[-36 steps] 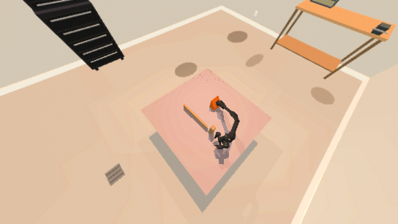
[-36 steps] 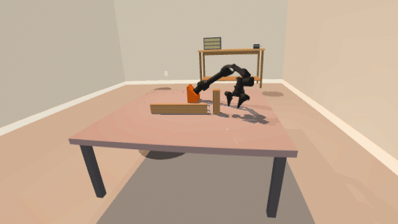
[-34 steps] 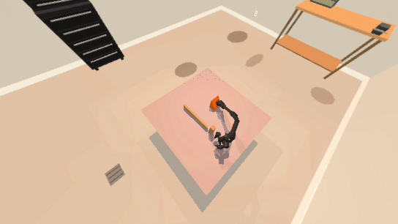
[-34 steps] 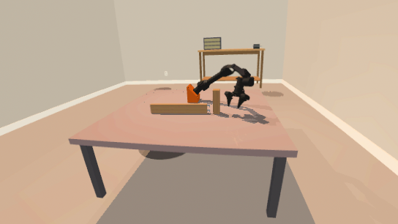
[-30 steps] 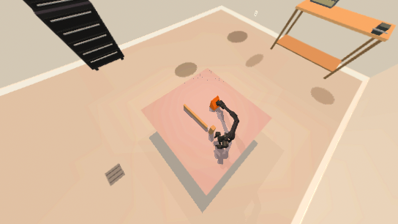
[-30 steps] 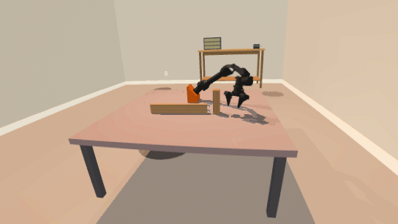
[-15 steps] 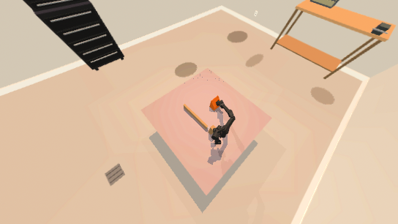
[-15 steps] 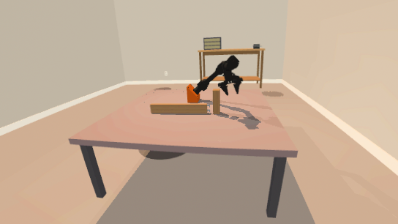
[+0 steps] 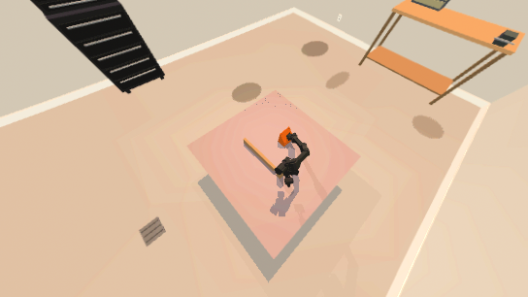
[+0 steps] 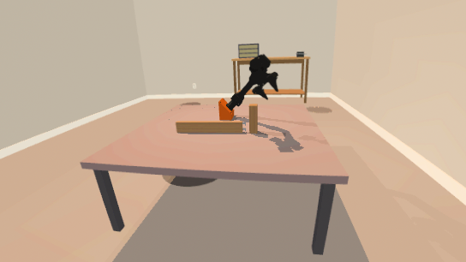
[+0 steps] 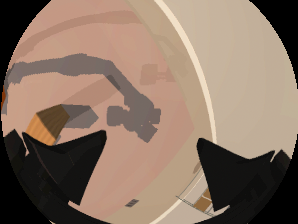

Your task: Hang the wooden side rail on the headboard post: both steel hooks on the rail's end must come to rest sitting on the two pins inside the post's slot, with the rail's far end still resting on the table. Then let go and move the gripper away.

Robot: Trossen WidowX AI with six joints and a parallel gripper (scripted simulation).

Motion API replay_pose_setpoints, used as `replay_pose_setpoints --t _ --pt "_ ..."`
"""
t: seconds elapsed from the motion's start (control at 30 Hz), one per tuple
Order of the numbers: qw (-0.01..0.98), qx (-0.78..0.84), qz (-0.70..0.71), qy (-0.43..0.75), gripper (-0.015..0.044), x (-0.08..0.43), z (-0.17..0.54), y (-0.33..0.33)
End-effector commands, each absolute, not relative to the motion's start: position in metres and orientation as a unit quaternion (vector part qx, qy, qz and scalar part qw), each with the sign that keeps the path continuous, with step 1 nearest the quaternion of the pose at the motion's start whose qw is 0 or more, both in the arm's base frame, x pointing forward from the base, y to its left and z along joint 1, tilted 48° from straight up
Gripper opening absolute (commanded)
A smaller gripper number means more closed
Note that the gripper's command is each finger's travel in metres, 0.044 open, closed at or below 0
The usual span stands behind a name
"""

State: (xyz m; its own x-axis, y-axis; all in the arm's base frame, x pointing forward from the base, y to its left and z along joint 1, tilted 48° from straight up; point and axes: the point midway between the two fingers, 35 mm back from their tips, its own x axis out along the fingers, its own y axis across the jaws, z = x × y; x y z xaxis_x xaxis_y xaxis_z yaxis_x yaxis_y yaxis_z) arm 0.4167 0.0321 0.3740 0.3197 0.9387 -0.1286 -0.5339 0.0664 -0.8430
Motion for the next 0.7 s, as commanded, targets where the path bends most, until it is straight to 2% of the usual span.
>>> replay_pose_setpoints --t 0.0,0.67 --pt "0.682 -0.451 0.521 -0.244 0.044 0.415 0.369 0.027" --pt "0.586 -0.627 0.417 -0.299 0.044 0.376 0.317 -0.002"
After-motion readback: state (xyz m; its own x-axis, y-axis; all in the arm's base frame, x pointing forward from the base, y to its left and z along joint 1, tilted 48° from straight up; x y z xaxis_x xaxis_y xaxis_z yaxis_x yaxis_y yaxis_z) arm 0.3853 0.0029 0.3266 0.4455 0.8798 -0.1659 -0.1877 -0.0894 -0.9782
